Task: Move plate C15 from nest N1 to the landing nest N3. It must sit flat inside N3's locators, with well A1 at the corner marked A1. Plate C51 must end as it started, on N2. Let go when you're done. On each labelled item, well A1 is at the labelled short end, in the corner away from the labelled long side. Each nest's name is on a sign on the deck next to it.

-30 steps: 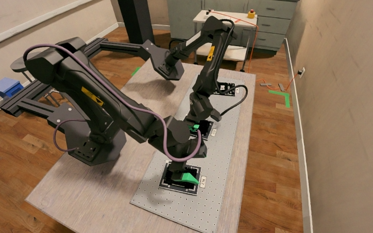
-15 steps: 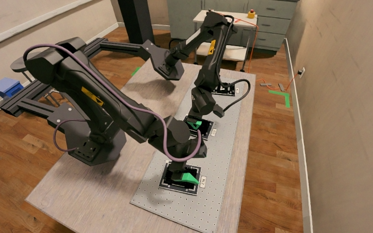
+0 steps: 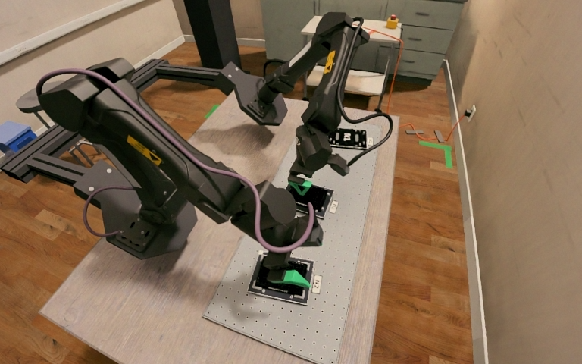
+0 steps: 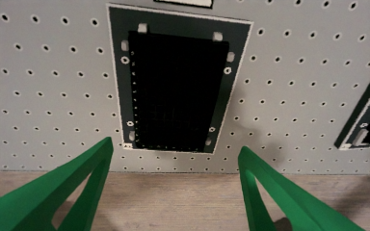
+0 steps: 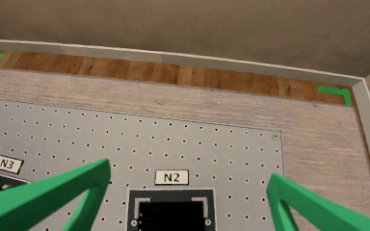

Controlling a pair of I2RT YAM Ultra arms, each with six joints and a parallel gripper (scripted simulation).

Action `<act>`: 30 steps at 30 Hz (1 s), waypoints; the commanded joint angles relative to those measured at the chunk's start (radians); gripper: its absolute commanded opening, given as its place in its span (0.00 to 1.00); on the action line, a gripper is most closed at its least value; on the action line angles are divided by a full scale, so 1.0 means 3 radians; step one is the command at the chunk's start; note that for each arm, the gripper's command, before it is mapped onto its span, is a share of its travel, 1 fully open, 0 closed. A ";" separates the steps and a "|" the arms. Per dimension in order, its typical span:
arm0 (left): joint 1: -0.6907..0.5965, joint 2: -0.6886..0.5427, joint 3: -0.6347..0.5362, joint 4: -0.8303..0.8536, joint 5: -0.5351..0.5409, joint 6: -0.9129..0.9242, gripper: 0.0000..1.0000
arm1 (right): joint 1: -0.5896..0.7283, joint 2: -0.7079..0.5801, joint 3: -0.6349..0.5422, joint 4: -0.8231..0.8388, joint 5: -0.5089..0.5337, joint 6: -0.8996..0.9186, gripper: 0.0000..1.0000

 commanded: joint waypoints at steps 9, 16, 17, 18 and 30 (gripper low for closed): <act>-0.0116 -0.0073 -0.0144 0.0419 -0.0336 0.0581 1.00 | -0.0011 -0.0058 0.0015 0.0007 -0.0018 0.0004 1.00; -0.0212 -0.0314 -0.0669 0.1162 -0.0565 0.1418 1.00 | -0.0011 -0.0058 0.0015 0.0007 -0.0018 0.0004 1.00; -0.0227 -0.0361 -0.0775 0.1294 -0.0589 0.1569 1.00 | -0.0011 -0.0058 0.0015 0.0007 -0.0018 0.0004 1.00; -0.0238 -0.0408 -0.0878 0.1424 -0.0609 0.1713 1.00 | -0.0011 -0.0058 0.0015 0.0007 -0.0018 0.0004 1.00; -0.0210 -0.0899 -0.1955 0.3035 -0.0445 0.3425 1.00 | -0.0011 -0.0058 0.0015 0.0007 -0.0018 0.0004 1.00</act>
